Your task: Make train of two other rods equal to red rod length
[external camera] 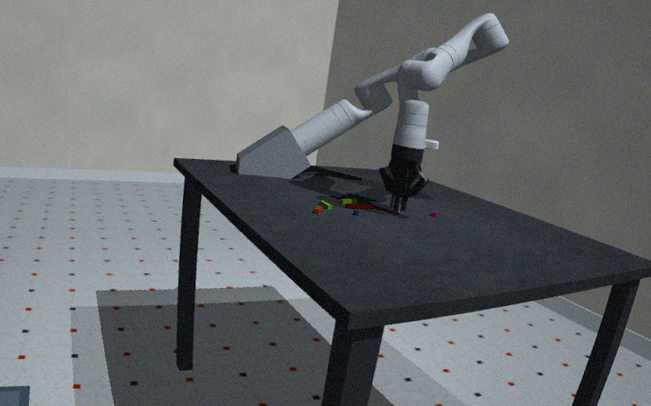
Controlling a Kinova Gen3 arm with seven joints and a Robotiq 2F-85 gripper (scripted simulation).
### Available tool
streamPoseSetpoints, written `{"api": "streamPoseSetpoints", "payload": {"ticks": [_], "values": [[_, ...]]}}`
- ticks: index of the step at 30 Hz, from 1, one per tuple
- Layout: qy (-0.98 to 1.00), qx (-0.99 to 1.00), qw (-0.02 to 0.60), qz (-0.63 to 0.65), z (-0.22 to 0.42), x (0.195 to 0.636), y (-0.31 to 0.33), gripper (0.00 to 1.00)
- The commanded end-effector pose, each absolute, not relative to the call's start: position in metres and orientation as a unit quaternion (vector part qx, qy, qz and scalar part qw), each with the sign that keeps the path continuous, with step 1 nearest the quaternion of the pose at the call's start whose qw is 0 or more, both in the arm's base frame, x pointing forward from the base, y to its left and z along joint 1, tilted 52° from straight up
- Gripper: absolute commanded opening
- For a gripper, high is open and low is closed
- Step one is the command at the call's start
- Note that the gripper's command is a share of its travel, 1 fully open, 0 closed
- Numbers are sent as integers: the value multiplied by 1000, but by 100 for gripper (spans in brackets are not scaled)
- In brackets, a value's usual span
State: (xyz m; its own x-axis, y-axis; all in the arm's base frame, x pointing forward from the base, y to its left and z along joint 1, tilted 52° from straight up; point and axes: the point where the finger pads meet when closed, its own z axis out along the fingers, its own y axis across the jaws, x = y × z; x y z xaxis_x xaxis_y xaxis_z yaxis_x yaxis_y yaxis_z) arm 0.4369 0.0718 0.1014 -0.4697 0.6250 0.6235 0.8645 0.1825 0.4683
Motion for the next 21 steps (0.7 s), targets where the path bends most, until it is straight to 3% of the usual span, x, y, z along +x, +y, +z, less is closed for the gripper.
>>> {"api": "streamPoseSetpoints", "payload": {"ticks": [1, 20, 21], "values": [[-755, -493, 147, -407, 100, 437, 74, 5], [-755, -493, 147, -407, 100, 437, 74, 5], [-755, -493, 147, -407, 100, 437, 74, 8]]}}
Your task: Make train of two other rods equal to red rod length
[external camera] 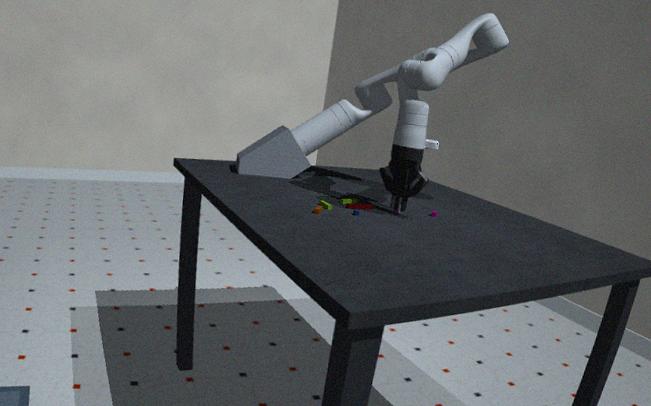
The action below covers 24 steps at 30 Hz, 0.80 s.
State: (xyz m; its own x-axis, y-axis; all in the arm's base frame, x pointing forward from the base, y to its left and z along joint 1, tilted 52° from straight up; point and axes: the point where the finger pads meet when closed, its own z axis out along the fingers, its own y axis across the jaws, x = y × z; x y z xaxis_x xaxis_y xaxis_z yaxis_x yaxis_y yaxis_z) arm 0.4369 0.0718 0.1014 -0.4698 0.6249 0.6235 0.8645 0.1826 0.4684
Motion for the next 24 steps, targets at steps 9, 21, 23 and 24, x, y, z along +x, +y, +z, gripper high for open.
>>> {"api": "streamPoseSetpoints", "payload": {"ticks": [9, 21, 23, 24], "values": [[-755, -493, 147, -407, 100, 437, 74, 16], [-755, -493, 147, -407, 100, 437, 74, 24], [-755, -493, 147, -407, 100, 437, 74, 24], [-755, -493, 147, -407, 100, 437, 74, 24]]}}
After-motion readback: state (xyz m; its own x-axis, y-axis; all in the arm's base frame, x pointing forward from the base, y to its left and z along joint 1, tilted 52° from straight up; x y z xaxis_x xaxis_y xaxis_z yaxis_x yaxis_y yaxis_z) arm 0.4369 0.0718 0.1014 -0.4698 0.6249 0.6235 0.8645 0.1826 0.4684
